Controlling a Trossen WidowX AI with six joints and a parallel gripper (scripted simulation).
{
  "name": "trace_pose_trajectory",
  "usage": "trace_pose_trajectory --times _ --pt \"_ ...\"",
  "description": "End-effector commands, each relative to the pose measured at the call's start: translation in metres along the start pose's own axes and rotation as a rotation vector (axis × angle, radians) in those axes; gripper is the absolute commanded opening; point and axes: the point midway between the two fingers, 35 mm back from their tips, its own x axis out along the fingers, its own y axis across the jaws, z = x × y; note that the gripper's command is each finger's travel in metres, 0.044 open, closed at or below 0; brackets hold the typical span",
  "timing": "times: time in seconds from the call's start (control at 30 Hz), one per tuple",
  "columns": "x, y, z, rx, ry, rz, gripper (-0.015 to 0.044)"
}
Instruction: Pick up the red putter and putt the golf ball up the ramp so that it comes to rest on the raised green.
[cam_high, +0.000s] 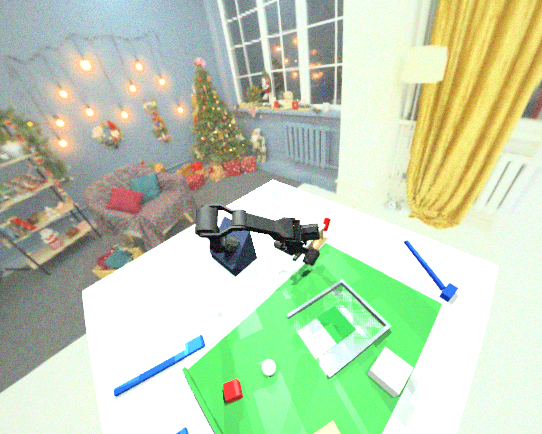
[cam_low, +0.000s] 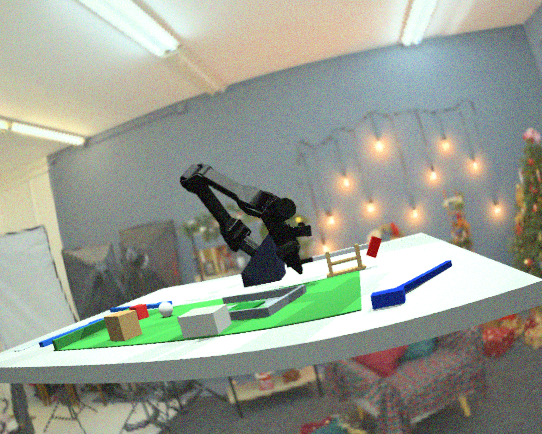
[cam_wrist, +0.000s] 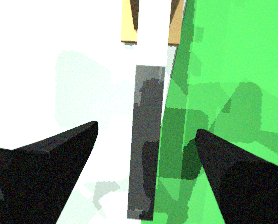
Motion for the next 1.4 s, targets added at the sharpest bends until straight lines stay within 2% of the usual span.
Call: trace_pose_trajectory --times 0.0,0.27,0.57,0.73,1.03,1.2,1.37 --pt "0.0 0.0 0.0 0.001 -0.001 -0.001 0.0282" --pt "0.0 0.0 0.0 0.001 -0.001 -0.001 0.0072" --pt "-0.001 -0.001 0.001 0.001 -0.001 -0.001 0.0" --pt "-0.023 -0.003 0.009 0.0 -0.003 0.0 0.0" --pt "-0.092 -0.001 0.027 -0.001 -0.005 0.003 0.0" --pt "-0.091 -0.002 0.022 0.013 0.005 -0.004 0.0" --pt "-0.105 -0.016 -0.007 0.185 0.009 -0.021 0.0"
